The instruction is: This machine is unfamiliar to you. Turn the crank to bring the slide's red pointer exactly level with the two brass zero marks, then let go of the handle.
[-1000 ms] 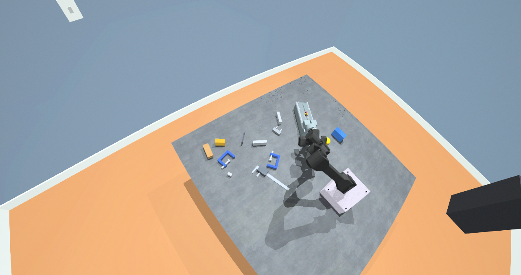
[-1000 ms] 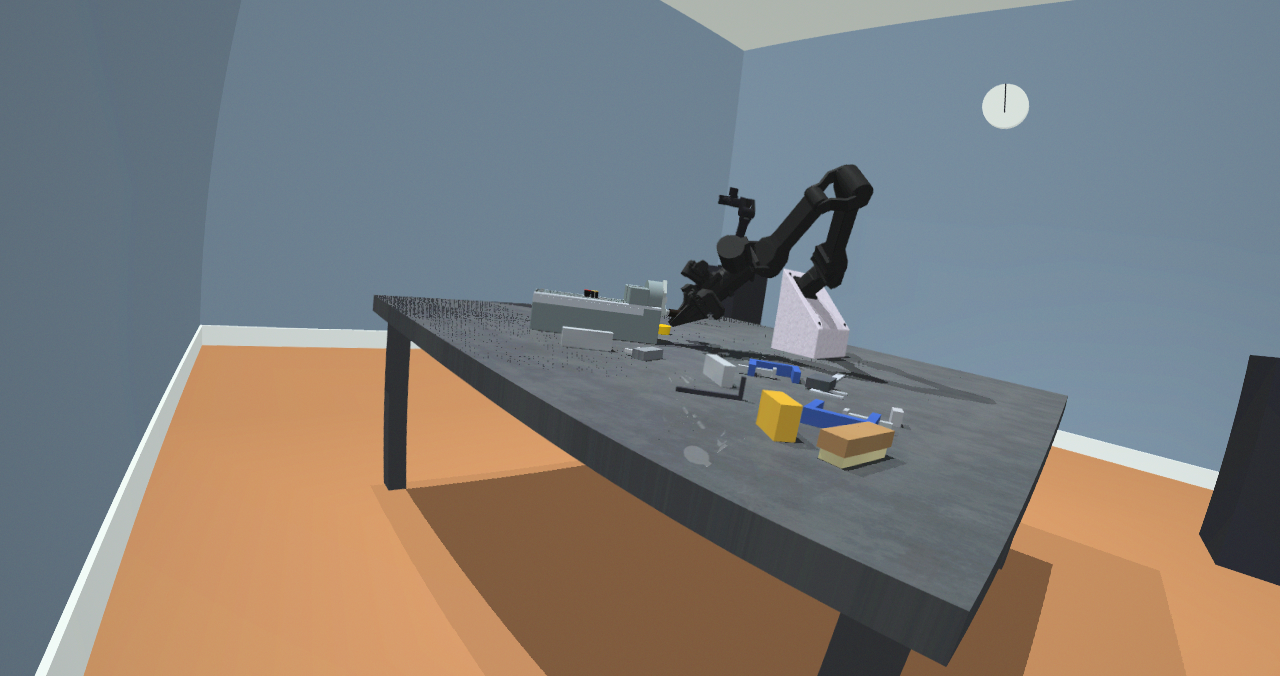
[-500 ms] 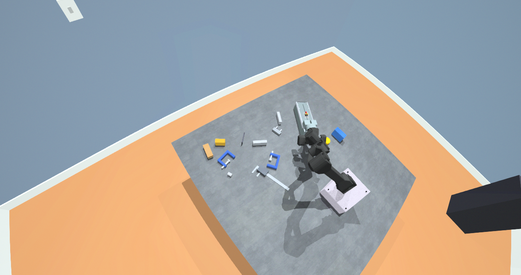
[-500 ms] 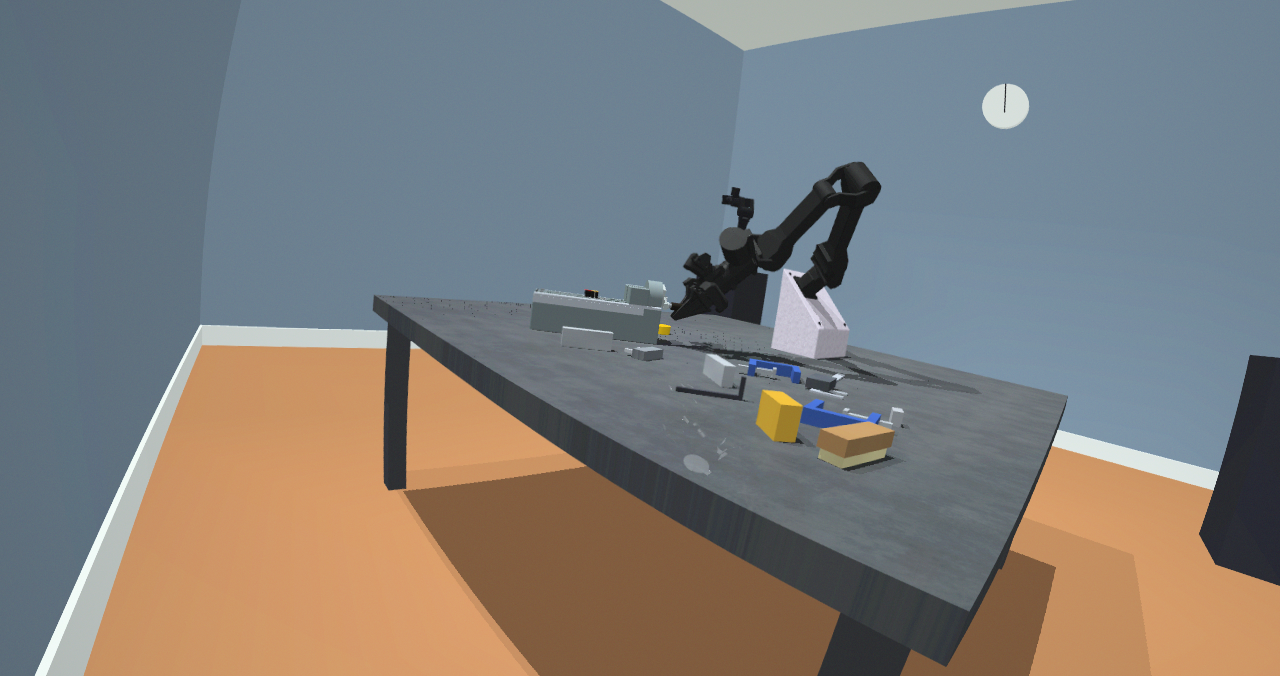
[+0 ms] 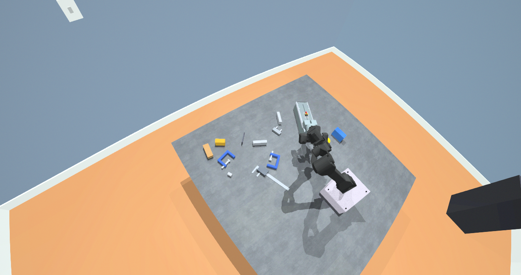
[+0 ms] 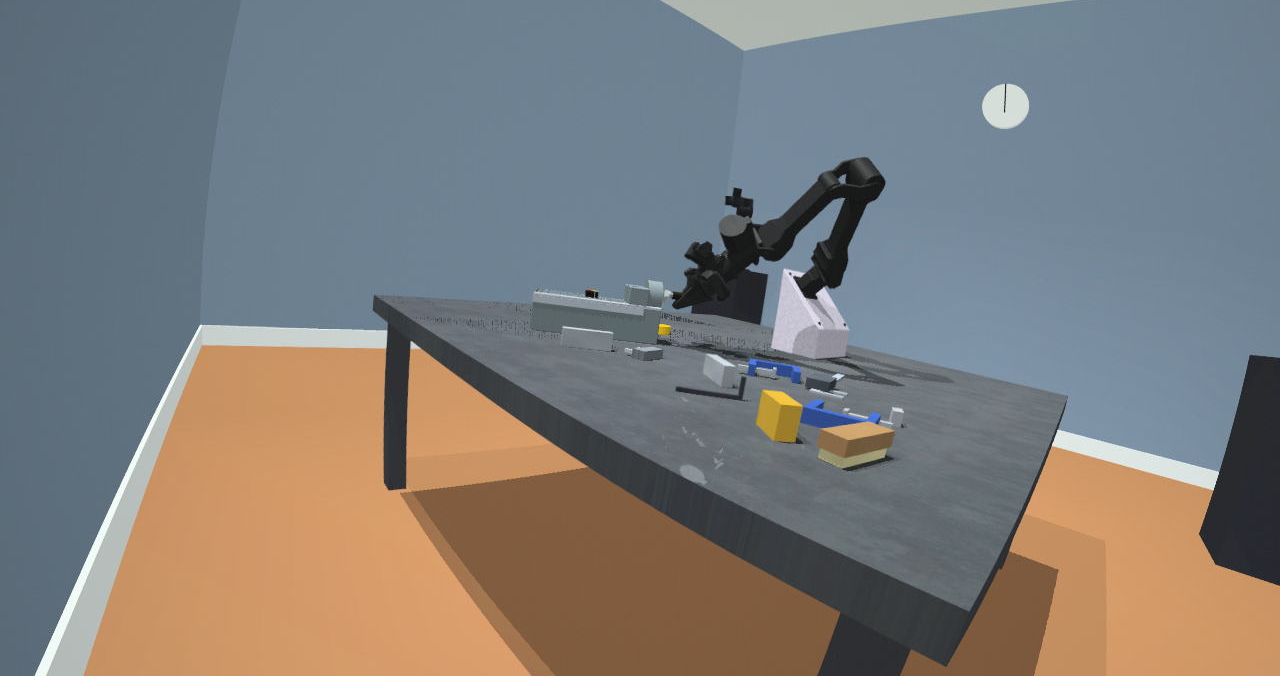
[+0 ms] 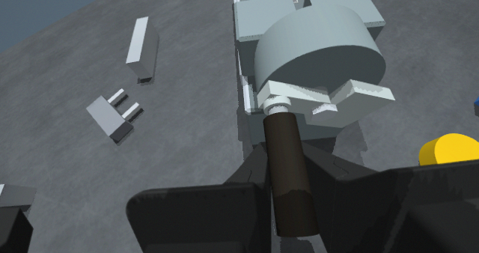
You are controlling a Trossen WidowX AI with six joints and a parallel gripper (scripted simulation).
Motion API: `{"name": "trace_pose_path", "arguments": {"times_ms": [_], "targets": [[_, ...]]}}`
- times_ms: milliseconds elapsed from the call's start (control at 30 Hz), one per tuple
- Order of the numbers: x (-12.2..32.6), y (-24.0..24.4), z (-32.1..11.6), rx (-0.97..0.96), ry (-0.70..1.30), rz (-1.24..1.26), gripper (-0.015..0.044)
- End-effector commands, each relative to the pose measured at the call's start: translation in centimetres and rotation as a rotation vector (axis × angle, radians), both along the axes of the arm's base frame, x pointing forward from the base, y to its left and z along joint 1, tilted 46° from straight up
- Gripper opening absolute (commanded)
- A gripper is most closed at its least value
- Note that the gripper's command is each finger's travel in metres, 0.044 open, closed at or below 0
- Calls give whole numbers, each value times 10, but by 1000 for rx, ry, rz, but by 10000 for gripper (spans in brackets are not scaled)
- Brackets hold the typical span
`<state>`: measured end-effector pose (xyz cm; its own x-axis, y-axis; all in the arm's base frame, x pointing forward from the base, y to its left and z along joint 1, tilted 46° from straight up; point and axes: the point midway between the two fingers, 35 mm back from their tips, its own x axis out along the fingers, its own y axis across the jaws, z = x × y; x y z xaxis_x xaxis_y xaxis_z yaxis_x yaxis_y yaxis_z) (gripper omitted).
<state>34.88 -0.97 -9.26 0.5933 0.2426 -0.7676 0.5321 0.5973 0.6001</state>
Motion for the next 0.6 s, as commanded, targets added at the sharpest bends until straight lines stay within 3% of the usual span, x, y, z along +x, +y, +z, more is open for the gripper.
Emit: {"name": "trace_pose_path", "arguments": {"times_ms": [0, 567], "targets": [[-2, -9, 4, 0, -3, -5, 0], [-6, -18, 3, -1, -3, -5, 0]]}}
